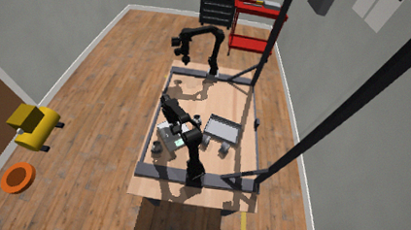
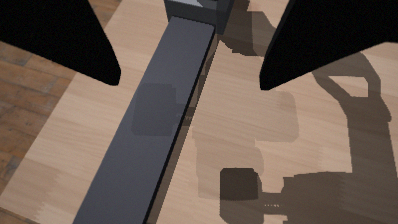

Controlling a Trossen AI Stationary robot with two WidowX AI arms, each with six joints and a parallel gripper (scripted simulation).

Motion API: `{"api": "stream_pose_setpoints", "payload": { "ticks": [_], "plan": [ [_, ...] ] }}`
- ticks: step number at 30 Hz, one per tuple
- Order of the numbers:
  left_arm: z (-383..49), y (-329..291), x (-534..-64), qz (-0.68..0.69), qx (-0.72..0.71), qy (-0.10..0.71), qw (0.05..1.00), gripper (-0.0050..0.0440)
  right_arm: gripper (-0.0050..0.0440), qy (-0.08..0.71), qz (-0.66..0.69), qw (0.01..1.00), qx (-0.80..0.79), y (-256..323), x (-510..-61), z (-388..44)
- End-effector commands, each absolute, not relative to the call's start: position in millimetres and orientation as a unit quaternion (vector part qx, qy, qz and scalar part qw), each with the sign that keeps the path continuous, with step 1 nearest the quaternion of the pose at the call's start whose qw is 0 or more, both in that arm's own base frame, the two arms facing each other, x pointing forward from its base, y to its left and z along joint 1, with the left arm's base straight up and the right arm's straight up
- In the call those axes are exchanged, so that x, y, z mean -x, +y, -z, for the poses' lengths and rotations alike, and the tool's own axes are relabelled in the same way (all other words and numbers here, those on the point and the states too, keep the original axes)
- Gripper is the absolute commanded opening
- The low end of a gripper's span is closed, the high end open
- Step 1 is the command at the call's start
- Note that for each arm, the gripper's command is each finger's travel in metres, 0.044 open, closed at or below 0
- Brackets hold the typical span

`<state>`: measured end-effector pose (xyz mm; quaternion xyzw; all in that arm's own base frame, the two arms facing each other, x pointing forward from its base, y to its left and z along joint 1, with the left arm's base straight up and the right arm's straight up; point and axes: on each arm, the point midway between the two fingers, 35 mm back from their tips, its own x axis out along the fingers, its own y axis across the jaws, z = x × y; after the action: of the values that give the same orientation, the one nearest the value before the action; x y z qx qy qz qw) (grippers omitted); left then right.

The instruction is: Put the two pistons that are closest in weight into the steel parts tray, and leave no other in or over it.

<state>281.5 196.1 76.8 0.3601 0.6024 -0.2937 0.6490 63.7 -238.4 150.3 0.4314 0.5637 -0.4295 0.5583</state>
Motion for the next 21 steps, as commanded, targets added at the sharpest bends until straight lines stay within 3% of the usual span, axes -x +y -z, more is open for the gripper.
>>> {"api": "stream_pose_setpoints", "payload": {
  "ticks": [1,21],
  "plan": [
    [-105.0,200.1,-287.6,0.272,-0.379,0.588,0.660,0.0378,0.0400,0.554,0.436,0.567,-0.426,-243.1,-64.8,-158.5],
    [-134.6,197.7,-282.7,0.272,-0.379,0.588,0.660,0.0378,0.0400,0.554,0.436,0.567,-0.426,-243.1,-64.8,-158.5]
  ]
}}
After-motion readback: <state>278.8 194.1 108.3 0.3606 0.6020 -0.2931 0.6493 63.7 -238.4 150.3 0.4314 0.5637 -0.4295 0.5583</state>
